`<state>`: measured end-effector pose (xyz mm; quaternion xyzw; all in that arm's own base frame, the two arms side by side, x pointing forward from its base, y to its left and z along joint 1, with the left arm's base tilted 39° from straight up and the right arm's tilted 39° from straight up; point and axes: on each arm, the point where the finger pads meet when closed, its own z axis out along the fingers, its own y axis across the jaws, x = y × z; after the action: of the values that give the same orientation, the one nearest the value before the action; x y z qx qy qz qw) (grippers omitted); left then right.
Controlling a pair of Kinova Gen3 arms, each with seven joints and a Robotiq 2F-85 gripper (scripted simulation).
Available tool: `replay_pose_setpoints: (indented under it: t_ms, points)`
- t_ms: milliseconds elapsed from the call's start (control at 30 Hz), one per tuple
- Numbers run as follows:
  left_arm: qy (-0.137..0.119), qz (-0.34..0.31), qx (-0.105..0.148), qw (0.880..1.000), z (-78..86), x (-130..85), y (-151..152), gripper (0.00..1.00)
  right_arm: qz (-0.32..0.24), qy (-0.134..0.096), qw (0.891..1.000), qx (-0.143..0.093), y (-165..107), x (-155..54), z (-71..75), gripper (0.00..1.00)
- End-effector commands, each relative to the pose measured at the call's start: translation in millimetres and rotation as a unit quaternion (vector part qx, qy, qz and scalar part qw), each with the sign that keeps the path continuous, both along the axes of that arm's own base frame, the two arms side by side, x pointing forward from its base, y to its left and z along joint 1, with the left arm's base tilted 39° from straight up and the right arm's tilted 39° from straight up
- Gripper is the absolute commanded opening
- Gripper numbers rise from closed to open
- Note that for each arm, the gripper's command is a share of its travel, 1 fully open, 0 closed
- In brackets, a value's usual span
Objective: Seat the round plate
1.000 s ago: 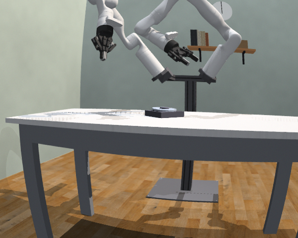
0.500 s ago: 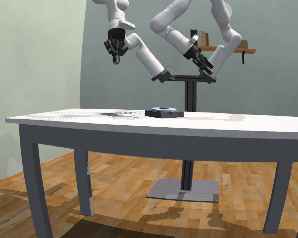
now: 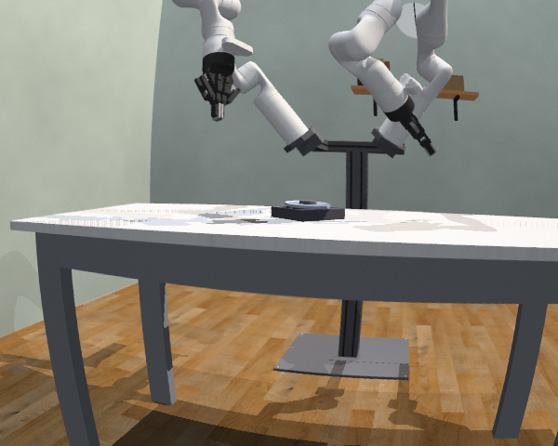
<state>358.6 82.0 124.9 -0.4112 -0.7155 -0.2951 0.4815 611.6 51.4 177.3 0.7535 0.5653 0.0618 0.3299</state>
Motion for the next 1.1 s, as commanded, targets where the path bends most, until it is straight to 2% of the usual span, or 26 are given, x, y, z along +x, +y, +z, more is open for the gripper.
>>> replay_pose_setpoints:
  t_ms: [0, 33, 267, 500, 567, 600, 800, 1067]
  points:
    - [-0.014, 0.023, -0.011, 1.000, 3.2, -1, 10, 1.000, 0.001, -0.001, 1.000, 0.000, 1, 0, 0.8, 0.099]
    - [-0.028, 0.047, -0.019, 0.998, 6.1, -4, 20, 1.000, 0.001, -0.001, 1.000, 0.000, 1, 0, 0.8, 0.099]
    - [-0.068, 0.111, -0.038, 0.991, 14.3, -11, 47, 1.000, 0.001, -0.001, 1.000, 0.000, 1, 0, 0.8, 0.099]
    - [-0.111, 0.177, -0.054, 0.976, 23.3, -20, 74, 1.000, 0.001, -0.001, 1.000, 0.000, 1, 0, 0.8, 0.099]
    - [-0.111, 0.177, -0.054, 0.976, 23.3, -20, 74, 1.000, 0.001, -0.001, 1.000, 0.000, 1, 0, 0.8, 0.099]
    - [-0.128, 0.201, -0.058, 0.969, 26.9, -24, 84, 1.000, 0.001, -0.001, 1.000, 0.000, 1, 0, 0.8, 0.099]
    - [-0.165, 0.252, -0.067, 0.951, 35.1, -32, 105, 1.000, 0.001, -0.001, 1.000, 0.000, 1, 0, 0.8, 0.099]
    - [-0.219, 0.321, -0.074, 0.918, 47.7, -47, 135, 1.000, 0.001, -0.001, 1.000, 0.000, 1, 0, 0.8, 0.099]
